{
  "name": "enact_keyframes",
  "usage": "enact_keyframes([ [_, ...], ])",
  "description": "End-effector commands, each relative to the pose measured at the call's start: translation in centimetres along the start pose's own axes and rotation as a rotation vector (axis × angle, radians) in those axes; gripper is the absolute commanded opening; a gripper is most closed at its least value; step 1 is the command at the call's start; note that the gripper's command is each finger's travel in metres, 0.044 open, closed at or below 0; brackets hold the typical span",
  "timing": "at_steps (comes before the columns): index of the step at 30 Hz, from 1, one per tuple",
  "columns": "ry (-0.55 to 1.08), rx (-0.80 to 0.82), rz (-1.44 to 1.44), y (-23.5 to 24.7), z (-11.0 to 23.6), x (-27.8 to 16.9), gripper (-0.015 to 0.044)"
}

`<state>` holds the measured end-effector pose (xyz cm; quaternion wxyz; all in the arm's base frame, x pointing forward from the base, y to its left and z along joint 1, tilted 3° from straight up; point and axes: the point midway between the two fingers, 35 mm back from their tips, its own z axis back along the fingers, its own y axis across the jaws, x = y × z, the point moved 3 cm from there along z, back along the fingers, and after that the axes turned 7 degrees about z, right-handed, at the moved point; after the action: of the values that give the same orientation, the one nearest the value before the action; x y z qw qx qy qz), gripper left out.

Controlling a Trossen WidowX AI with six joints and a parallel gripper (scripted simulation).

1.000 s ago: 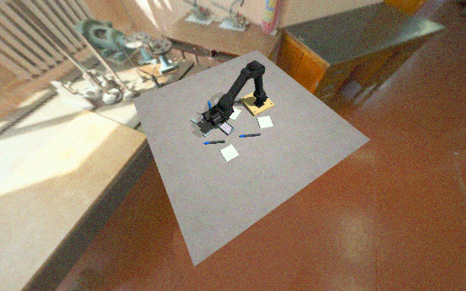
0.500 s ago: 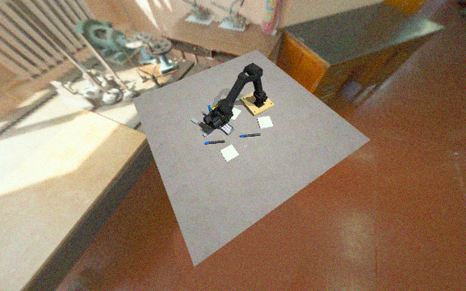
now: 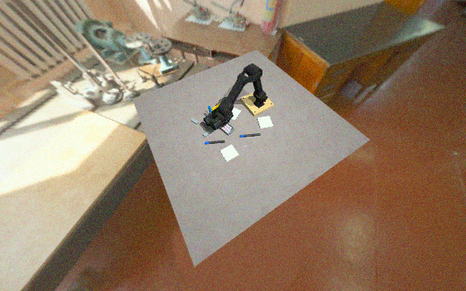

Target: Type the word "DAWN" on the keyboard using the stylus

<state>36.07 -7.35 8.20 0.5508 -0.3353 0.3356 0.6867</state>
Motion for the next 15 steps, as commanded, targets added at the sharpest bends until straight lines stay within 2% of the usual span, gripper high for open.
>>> enact_keyframes([
  [1,0.003,0.001,0.002,-0.01,-0.17,0.26,0.0081],
  [15,0.003,0.001,0.002,-0.08,-0.52,0.86,0.0081],
])
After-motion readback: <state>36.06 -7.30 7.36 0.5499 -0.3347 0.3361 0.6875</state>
